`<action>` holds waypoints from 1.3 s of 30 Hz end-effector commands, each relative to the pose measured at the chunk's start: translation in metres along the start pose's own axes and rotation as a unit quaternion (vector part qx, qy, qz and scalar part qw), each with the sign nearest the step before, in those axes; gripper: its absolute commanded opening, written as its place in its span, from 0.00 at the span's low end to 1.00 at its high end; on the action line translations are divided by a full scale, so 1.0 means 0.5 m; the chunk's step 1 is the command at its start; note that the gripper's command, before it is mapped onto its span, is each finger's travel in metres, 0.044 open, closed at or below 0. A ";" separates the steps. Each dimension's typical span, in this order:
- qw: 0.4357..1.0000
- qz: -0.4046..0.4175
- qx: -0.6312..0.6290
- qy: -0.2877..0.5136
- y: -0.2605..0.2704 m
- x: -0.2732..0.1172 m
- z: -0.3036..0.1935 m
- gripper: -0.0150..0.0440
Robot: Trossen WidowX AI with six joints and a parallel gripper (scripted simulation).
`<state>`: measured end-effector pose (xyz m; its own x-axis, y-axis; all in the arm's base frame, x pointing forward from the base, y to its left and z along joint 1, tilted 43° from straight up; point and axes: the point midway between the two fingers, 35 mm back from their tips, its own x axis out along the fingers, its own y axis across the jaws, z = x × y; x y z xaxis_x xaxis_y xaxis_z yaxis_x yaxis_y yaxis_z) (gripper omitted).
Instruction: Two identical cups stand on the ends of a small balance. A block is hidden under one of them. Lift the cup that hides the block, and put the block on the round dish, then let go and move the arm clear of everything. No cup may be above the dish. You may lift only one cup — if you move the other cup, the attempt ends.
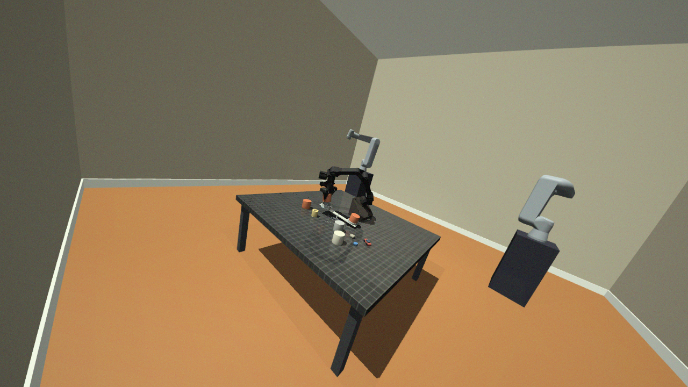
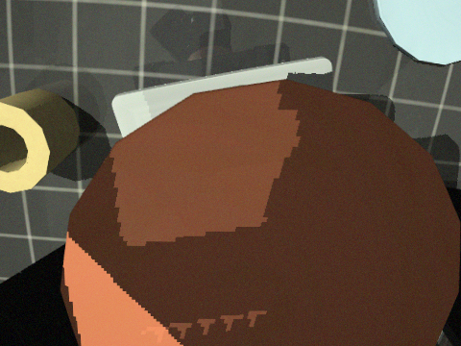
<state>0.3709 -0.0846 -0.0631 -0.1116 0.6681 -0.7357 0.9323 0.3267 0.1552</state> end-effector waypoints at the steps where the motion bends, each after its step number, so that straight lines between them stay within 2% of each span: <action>1: 1.000 0.001 -0.003 -0.004 0.000 -0.018 0.001 0.25; 31: 1.000 0.000 -0.003 -0.003 -0.010 -0.093 -0.007 0.25; 39: 1.000 -0.001 0.000 0.001 -0.008 -0.078 -0.008 0.25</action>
<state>0.3704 -0.1090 -0.0322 -0.1149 0.6692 -0.7342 0.9314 0.3296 0.1547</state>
